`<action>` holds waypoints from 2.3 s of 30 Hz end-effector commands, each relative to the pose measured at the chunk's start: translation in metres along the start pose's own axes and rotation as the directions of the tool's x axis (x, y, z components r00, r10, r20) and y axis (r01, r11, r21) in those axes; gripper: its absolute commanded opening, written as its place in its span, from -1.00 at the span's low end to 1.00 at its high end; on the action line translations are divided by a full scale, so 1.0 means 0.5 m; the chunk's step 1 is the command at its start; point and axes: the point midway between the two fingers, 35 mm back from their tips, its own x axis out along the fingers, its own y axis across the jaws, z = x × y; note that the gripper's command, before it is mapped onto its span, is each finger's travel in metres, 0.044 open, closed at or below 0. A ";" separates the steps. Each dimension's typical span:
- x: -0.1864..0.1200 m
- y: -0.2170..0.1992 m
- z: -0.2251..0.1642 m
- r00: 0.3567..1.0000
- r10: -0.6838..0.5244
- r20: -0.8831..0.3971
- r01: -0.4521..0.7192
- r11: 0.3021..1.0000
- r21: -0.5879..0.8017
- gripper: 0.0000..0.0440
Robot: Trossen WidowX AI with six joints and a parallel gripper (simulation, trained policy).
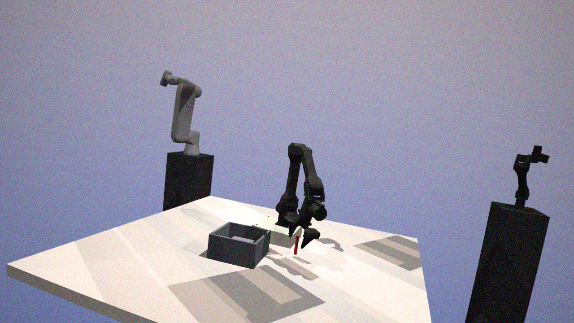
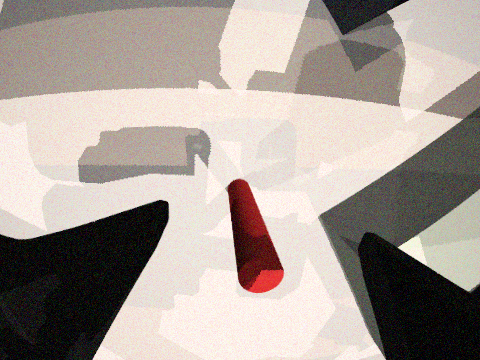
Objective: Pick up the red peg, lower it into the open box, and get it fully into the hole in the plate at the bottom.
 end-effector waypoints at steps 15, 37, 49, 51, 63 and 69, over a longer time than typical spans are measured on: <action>0.081 -0.005 0.002 0.997 -0.077 -0.005 0.077 0.997 0.021 -0.53; -0.045 -0.011 0.090 0.987 -0.110 0.120 0.105 0.993 0.047 -1.00; -0.118 -0.027 0.186 0.976 -0.105 0.189 0.069 0.980 0.188 -1.00; -0.124 -0.031 0.204 0.975 -0.106 0.198 0.062 0.975 0.213 -1.00; -0.126 -0.066 0.316 0.968 -0.116 0.222 0.038 0.945 0.326 -1.00; -0.109 -0.084 0.370 0.968 -0.114 0.222 0.031 0.937 0.348 -1.00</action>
